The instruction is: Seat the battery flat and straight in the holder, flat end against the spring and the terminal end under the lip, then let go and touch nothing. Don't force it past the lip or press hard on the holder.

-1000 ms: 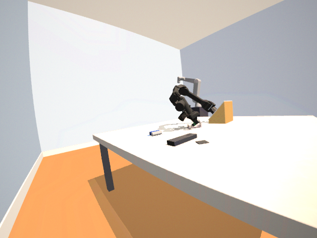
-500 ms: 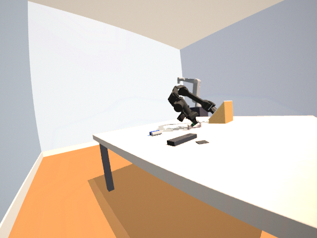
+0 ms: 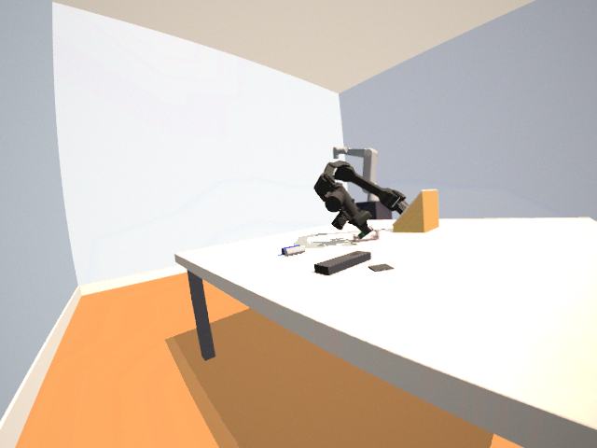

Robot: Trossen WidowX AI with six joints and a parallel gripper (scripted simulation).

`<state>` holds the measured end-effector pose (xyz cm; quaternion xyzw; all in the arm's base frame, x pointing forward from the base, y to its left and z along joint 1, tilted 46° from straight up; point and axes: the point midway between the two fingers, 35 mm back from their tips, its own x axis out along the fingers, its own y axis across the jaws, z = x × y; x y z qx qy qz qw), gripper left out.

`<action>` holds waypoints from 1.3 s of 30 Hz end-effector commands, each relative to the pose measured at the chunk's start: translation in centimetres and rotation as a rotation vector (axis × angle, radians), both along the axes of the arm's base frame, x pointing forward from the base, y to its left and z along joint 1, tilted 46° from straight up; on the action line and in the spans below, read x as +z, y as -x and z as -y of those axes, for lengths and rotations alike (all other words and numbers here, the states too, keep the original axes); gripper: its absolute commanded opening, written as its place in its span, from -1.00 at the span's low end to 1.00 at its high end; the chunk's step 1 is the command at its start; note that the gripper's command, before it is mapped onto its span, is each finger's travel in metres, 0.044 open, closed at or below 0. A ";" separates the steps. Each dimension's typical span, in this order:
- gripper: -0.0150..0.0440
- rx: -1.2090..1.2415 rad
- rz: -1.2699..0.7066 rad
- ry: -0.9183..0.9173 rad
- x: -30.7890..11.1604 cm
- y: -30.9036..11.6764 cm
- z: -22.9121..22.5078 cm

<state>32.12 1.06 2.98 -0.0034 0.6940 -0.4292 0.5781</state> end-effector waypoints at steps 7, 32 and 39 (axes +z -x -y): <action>-0.24 0.009 0.011 0.009 0.2 -0.8 0.1; -0.24 0.103 0.107 0.091 -0.6 -0.5 0.2; -0.24 0.128 0.135 0.113 -0.8 -0.4 0.2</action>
